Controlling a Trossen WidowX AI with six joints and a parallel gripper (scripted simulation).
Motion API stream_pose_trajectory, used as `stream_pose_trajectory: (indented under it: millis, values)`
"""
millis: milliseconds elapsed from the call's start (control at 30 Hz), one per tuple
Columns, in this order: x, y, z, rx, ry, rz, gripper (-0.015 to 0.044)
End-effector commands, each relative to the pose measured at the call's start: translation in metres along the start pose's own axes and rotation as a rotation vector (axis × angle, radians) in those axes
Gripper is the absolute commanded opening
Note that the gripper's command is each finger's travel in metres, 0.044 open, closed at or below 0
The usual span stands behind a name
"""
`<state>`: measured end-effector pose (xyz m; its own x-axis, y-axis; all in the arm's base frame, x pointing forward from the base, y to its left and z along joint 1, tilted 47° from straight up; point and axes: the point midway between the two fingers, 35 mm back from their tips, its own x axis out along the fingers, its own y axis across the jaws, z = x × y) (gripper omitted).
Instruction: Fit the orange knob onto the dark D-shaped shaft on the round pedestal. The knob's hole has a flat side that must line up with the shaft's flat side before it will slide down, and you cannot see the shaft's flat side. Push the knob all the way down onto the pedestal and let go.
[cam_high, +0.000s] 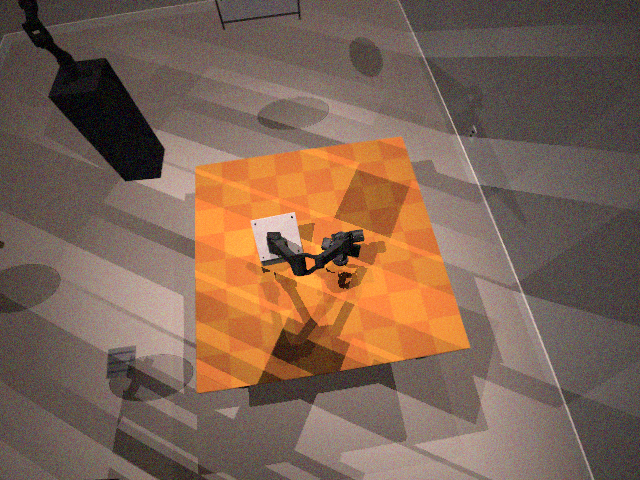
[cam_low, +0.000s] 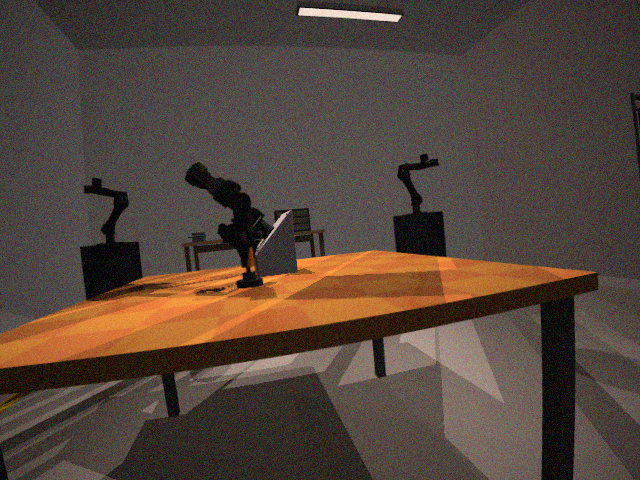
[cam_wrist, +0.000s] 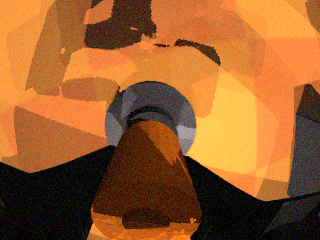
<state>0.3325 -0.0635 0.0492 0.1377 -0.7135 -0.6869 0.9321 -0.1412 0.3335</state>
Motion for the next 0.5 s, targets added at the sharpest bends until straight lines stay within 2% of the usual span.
stream_pose_trajectory:
  millis: [0,167,467]
  values:
    - [-0.0007,0.0005,-0.0005,-0.001,0.000,0.002,0.0000]
    - [-0.0039,0.0003,-0.0009,0.009,0.000,0.002,0.0000]
    - [-0.0022,-0.0001,0.0005,0.208,0.000,0.002,0.0000]
